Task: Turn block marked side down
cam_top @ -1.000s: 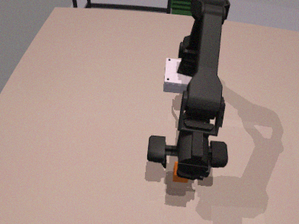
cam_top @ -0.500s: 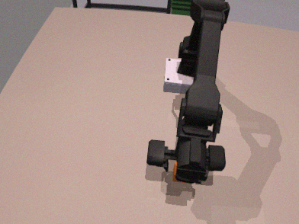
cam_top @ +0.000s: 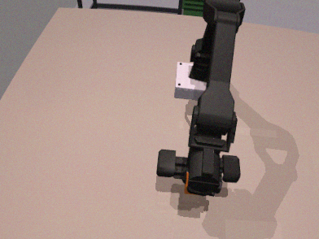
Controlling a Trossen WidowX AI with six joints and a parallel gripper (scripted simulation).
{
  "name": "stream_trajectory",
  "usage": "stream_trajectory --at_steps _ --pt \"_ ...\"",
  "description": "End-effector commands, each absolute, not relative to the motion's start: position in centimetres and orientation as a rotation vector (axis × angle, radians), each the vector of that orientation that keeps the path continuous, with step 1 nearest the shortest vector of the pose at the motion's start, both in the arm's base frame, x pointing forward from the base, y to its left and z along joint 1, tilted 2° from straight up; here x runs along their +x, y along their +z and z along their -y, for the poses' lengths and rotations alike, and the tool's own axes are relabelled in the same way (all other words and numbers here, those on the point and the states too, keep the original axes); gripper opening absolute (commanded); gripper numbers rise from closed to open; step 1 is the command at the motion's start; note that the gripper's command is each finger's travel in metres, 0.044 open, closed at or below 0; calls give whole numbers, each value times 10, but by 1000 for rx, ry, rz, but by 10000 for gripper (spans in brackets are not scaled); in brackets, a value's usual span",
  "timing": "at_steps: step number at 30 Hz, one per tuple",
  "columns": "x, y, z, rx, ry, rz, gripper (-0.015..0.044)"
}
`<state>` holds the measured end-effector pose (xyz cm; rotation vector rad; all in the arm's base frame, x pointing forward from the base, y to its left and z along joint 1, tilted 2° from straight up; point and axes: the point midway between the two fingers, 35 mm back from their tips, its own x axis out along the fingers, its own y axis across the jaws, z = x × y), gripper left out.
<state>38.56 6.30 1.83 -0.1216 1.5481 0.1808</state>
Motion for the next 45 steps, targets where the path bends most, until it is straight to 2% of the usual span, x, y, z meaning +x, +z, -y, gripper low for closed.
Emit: stream_trajectory --at_steps 1,7,10,18,45 --pt "386 17 -63 -121 176 -1549 104" --pt "386 17 -63 -121 176 -1549 64" --pt "386 29 -62 -120 174 -1549 0" --pt "386 47 -62 -120 176 -1539 0" --pt "386 37 -62 -79 186 -1154 0"
